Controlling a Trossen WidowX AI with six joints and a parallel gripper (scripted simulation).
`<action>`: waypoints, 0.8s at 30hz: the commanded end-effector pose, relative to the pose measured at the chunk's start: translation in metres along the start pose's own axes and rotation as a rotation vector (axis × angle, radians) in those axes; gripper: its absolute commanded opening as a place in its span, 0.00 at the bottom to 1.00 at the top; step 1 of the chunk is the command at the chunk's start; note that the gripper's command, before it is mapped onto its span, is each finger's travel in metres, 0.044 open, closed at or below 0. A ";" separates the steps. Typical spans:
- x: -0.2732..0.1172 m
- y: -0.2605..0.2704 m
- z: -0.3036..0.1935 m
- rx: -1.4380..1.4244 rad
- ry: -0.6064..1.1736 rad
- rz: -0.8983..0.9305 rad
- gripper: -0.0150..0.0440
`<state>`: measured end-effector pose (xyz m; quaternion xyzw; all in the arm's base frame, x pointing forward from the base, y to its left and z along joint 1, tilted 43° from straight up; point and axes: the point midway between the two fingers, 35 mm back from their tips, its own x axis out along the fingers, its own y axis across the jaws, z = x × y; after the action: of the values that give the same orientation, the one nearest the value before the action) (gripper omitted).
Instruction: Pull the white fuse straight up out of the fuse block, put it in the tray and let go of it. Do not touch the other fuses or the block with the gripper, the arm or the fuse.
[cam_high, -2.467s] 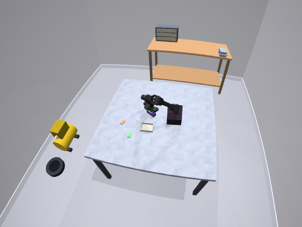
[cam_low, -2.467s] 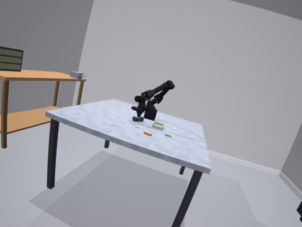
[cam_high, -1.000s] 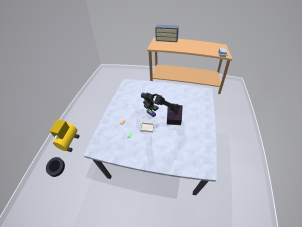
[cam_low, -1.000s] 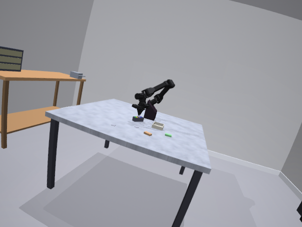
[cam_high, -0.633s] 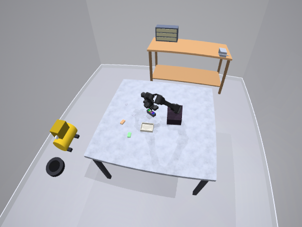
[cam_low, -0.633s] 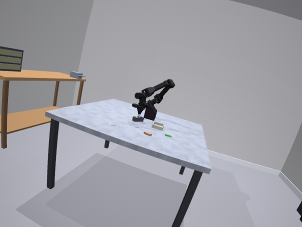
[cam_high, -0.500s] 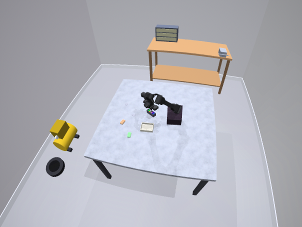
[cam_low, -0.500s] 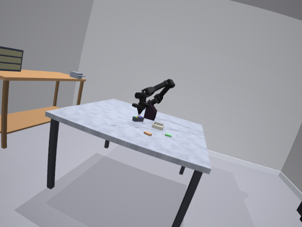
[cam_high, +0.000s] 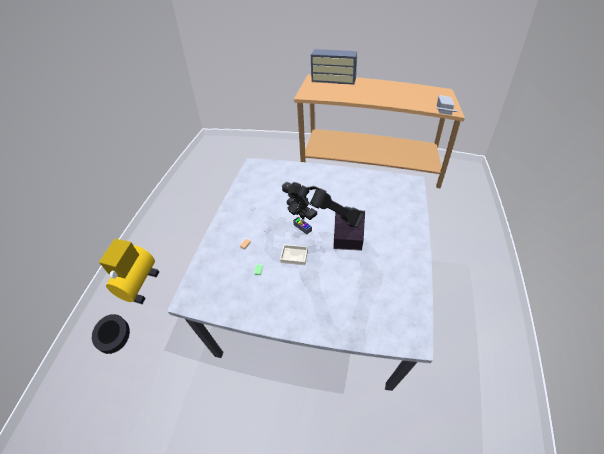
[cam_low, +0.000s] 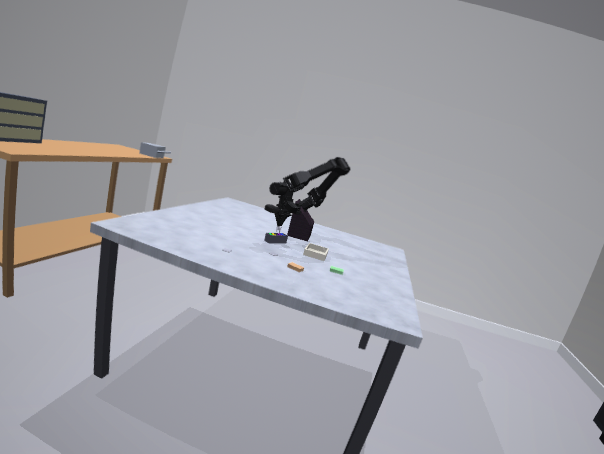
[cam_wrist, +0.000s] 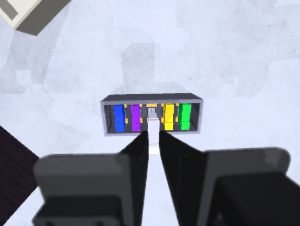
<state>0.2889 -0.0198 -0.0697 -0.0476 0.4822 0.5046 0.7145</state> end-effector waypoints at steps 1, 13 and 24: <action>-0.009 -0.002 0.001 -0.007 0.001 -0.008 0.25; -0.017 0.003 0.017 -0.006 0.007 -0.013 0.25; -0.018 0.035 0.089 -0.005 0.017 -0.025 0.25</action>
<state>0.3137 0.0183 -0.0118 -0.0599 0.4879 0.4978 0.7145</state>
